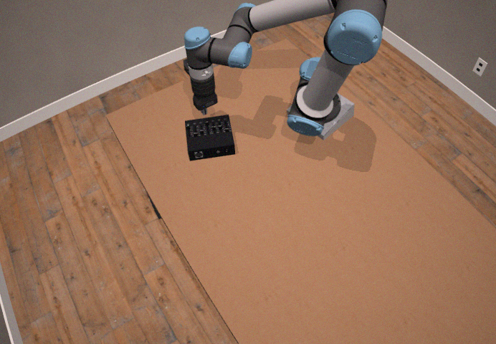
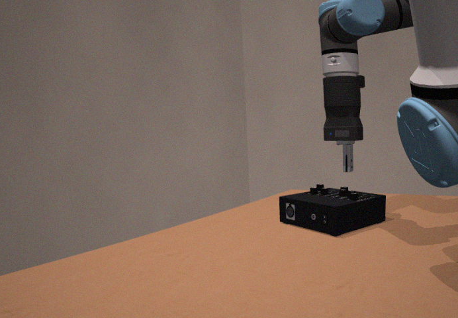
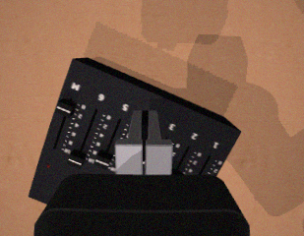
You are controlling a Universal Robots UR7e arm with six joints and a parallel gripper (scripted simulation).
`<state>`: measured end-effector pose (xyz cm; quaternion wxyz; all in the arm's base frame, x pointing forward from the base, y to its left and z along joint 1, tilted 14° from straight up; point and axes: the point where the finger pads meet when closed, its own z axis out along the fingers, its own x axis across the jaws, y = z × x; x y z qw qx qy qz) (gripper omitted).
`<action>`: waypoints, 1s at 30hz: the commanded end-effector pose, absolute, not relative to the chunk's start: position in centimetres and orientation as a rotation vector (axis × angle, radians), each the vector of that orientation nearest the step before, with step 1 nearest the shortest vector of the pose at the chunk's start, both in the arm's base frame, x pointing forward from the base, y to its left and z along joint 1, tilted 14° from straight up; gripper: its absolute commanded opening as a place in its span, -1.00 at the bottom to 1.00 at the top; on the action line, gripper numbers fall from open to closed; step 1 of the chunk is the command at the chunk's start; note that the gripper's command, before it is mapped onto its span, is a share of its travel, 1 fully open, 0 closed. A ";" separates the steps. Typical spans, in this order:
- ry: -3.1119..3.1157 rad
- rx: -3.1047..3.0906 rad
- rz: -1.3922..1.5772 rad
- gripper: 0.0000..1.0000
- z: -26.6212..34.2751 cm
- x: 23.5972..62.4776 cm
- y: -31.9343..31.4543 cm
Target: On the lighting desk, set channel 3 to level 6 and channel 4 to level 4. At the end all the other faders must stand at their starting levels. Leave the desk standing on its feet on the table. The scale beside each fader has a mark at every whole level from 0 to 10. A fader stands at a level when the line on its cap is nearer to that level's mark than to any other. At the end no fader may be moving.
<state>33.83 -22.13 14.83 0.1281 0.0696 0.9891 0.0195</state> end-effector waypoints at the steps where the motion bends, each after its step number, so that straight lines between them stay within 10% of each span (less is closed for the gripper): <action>1: 2.862 0.424 0.072 -1.00 14.8 33.6 -22.3; 30: 2.796 0.768 0.115 -1.00 14.7 33.2 -22.3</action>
